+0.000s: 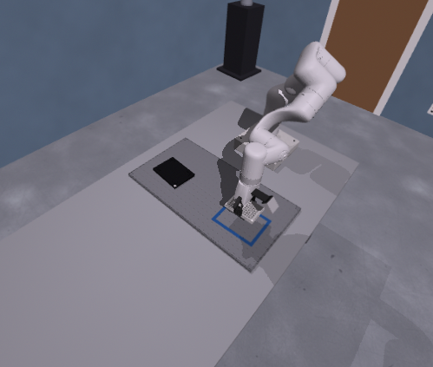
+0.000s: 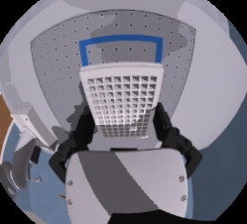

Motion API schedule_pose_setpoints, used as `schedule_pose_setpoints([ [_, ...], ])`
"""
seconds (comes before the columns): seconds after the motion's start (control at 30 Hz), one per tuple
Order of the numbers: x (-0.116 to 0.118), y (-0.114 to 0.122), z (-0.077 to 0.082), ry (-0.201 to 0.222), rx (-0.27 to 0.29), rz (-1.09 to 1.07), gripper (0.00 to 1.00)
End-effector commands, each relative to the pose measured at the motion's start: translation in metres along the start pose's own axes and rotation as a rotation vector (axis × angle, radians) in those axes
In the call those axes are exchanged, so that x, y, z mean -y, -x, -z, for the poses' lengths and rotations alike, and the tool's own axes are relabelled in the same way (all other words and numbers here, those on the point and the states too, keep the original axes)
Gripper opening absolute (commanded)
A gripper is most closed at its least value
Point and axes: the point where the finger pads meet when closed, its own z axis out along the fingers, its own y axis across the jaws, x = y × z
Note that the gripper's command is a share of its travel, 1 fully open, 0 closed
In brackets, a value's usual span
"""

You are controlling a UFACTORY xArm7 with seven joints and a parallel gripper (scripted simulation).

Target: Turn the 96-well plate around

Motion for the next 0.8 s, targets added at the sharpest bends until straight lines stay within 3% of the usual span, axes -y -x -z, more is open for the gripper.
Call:
schedule_pose_setpoints([
  [0.0,-0.002,0.0,0.002,0.004,-0.002,-0.001,0.0],
  [0.77,0.001,0.067,0.004,0.004,0.0,0.666,0.0],
])
